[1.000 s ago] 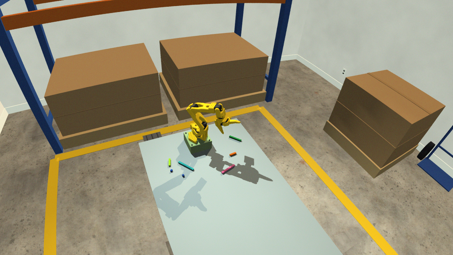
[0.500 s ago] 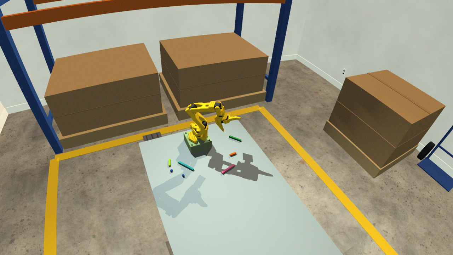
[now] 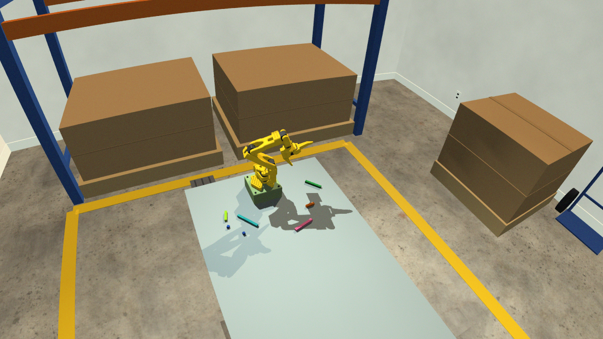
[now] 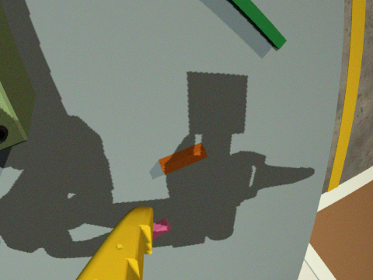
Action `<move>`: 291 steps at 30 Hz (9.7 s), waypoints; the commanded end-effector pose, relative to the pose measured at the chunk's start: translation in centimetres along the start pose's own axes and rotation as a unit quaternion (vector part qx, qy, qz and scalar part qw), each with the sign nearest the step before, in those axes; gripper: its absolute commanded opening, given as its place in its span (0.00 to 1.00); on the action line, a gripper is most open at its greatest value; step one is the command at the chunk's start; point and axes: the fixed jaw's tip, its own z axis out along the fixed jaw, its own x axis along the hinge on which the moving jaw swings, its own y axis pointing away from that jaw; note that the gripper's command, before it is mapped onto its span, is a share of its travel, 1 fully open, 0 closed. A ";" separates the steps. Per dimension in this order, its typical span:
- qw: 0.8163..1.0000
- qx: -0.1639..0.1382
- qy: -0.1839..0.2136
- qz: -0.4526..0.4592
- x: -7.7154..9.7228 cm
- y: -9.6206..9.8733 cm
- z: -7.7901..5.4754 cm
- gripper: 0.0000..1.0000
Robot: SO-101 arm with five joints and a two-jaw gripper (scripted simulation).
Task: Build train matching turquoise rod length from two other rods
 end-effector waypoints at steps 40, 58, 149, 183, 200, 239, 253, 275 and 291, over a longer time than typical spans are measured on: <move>0.999 -0.017 -0.016 -0.043 -1.2 1.3 0.2 1.00; 0.999 -0.017 -0.016 -0.043 -1.2 1.3 0.2 1.00; 0.988 -0.115 0.073 0.070 16.0 4.3 0.3 0.61; 0.968 -0.151 0.038 0.194 19.0 27.2 -0.4 0.25; 0.965 -0.145 0.031 0.215 16.4 31.3 0.0 0.19; 0.964 -0.150 0.039 0.217 16.3 32.4 0.4 0.19; 0.964 -0.150 0.039 0.217 16.3 33.2 2.4 0.19; 0.964 -0.150 0.039 0.217 16.2 33.8 4.7 0.19; 0.965 -0.142 0.028 0.219 15.8 33.4 5.2 0.19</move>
